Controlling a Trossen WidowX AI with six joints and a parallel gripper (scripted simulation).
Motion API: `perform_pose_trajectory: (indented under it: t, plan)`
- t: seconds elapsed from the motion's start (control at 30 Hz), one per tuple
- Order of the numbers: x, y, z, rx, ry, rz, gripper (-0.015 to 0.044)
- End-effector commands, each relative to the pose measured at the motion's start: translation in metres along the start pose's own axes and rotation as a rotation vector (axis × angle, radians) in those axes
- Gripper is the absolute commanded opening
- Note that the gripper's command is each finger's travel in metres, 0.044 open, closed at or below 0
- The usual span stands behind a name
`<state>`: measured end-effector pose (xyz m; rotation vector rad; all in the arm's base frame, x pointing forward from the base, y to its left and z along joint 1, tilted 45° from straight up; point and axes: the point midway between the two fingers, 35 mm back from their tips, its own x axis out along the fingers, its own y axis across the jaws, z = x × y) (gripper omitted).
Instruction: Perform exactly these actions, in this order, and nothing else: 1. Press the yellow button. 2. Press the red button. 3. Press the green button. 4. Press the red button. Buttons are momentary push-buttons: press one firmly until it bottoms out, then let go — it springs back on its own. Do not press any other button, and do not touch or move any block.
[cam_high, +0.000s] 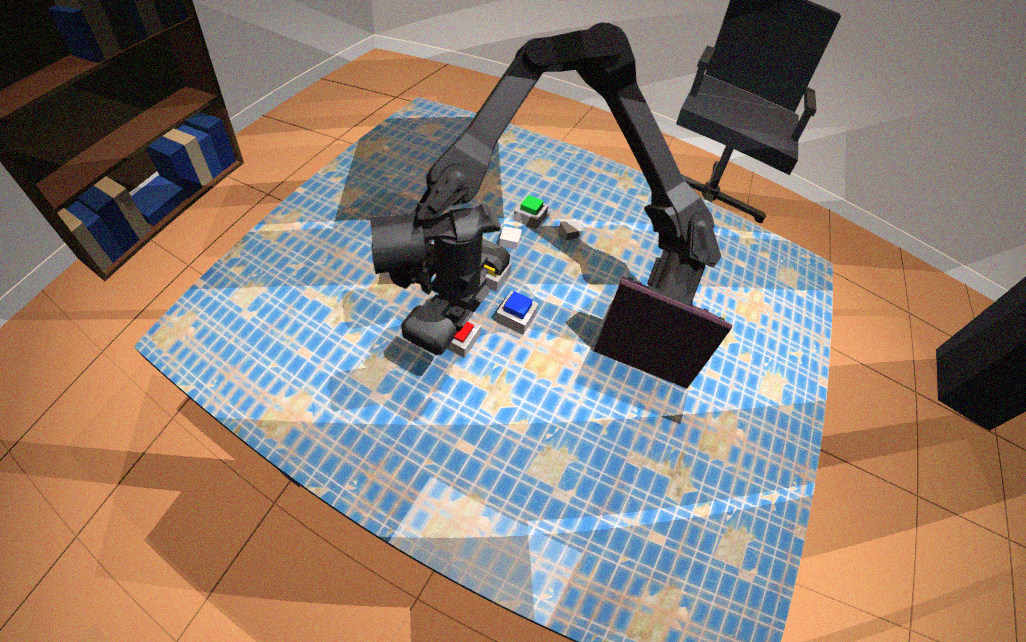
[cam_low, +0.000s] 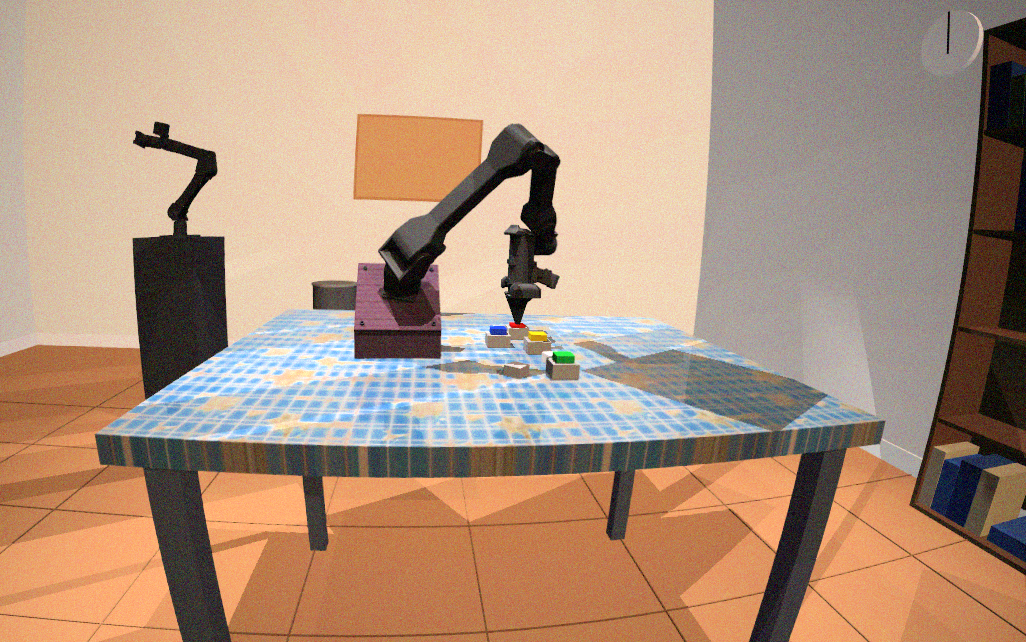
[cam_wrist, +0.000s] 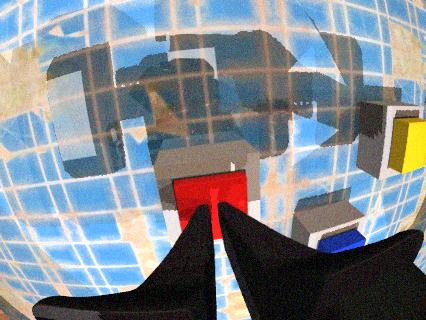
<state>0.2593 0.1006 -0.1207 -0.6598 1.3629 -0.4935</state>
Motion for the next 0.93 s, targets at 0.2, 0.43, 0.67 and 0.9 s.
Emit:
perform_pose_trajectory:
  t: [0.2, 0.43, 0.67, 0.9]
  plan:
    - [0.001, 0.0, 0.0, -0.007, -0.001, -0.003, 0.002]
    - [-0.034, 0.0, 0.0, -0.007, -0.001, -0.001, 0.002]
    - [-0.081, 0.05, -0.012, -0.009, 0.0, 0.01, 0.0178]
    - [-0.097, 0.064, -0.019, -0.008, 0.0, 0.008, 0.0335]
